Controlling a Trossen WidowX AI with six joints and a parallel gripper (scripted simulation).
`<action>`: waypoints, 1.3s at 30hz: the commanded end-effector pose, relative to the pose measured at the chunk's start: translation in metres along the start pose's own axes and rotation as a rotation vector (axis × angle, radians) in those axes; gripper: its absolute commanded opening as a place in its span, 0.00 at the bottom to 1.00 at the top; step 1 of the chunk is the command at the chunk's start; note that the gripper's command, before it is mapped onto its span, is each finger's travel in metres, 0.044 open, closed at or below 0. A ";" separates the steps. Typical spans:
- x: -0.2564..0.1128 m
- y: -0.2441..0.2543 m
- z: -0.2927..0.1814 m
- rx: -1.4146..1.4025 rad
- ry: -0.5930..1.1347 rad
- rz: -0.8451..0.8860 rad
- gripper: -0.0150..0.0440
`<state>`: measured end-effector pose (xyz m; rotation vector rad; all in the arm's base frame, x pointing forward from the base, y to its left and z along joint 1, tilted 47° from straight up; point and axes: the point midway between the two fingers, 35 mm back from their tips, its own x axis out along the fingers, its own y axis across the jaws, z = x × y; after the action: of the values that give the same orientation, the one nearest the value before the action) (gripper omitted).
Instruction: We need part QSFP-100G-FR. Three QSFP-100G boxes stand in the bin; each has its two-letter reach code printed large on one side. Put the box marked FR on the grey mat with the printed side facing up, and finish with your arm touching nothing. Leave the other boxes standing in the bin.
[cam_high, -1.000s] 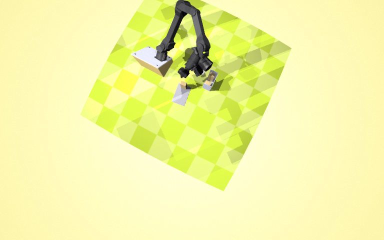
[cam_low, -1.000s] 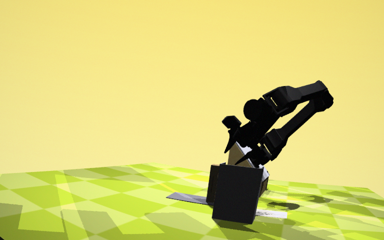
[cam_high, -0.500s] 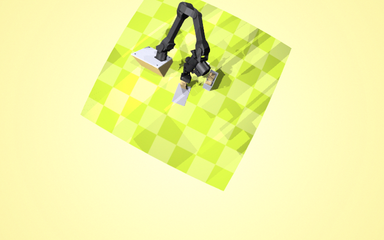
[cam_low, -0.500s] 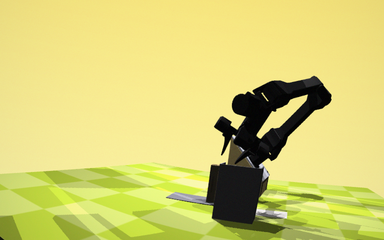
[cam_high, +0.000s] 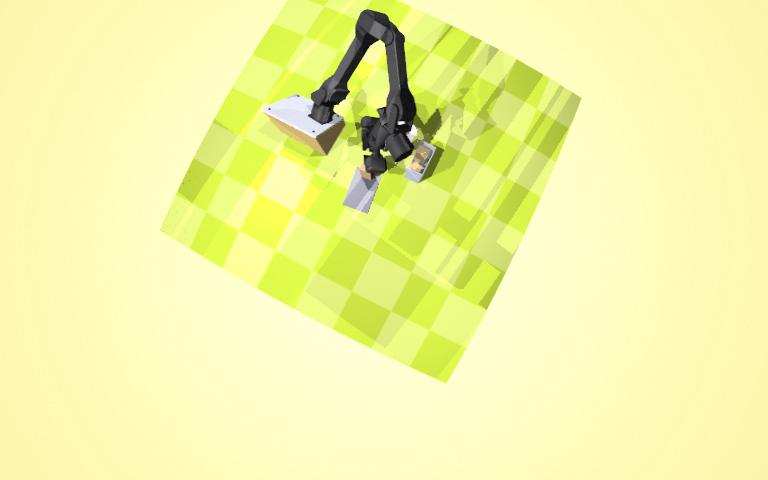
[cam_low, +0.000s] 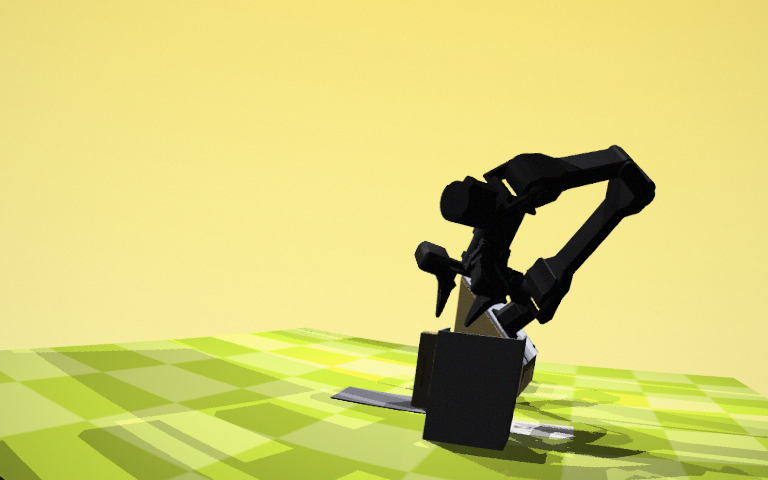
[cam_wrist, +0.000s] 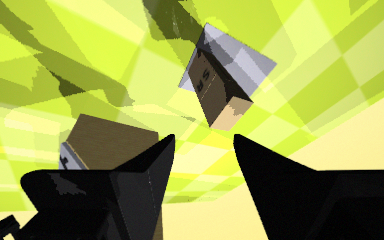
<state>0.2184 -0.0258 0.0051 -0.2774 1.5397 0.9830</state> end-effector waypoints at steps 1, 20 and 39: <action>0.001 -0.003 -0.001 -0.108 -0.032 0.033 0.65; 0.001 -0.017 -0.005 -0.546 -0.198 0.084 0.65; 0.000 -0.034 -0.012 -0.970 -0.397 0.025 0.65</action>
<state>0.2316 -0.0521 -0.0086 -0.6497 0.7174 1.6164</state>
